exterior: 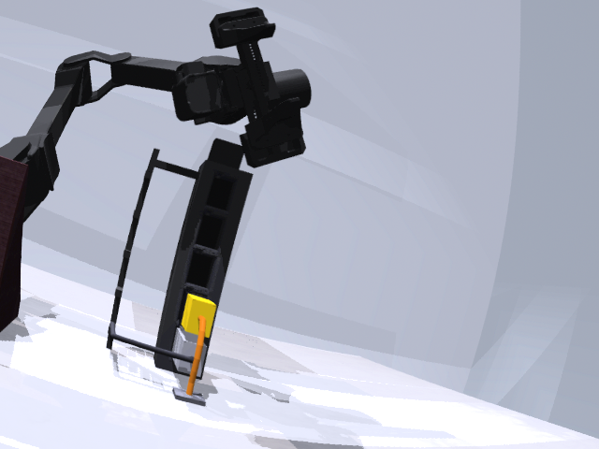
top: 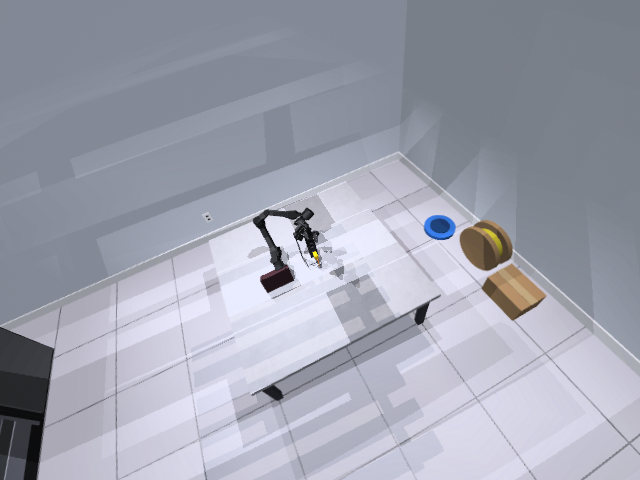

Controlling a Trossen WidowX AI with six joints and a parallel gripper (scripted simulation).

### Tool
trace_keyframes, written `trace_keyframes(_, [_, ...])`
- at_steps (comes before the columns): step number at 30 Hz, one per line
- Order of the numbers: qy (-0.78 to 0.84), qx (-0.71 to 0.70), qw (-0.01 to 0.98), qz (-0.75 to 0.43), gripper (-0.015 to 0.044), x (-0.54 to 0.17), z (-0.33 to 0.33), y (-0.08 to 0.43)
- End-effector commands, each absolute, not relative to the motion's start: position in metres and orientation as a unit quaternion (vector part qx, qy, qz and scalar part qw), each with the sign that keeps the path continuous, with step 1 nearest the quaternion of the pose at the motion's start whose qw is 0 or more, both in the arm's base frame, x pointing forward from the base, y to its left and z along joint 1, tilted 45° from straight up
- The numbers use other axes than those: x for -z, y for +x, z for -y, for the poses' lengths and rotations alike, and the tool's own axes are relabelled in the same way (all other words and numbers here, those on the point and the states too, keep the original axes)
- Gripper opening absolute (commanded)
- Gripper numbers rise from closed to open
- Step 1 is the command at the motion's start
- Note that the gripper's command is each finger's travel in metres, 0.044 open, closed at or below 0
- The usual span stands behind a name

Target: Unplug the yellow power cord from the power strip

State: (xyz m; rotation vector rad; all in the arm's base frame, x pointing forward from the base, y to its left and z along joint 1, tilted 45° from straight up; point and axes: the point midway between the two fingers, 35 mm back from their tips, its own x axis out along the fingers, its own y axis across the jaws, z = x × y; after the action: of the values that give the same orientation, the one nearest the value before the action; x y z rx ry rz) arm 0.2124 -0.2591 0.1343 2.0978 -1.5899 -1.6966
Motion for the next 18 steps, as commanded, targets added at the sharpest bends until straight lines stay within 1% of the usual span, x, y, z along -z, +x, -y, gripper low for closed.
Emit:
trace_keyframes(1, [0.67, 0.541, 0.002, 0.509, 0.0374, -0.134, 0.259, 0.213])
trace_keyframes(3, [0.67, 0.532, -0.023, 0.518, 0.0321, -0.13, 0.258, 0.213])
trace_keyframes(9, [0.657, 0.488, -0.139, 0.557, 0.0164, -0.112, 0.255, 0.214])
trace_keyframes(12, [0.638, 0.45, -0.217, 0.586, 0.016, -0.102, 0.255, 0.215])
trace_keyframes(18, [0.508, 0.322, -0.458, 0.655, 0.016, -0.068, 0.246, 0.219])
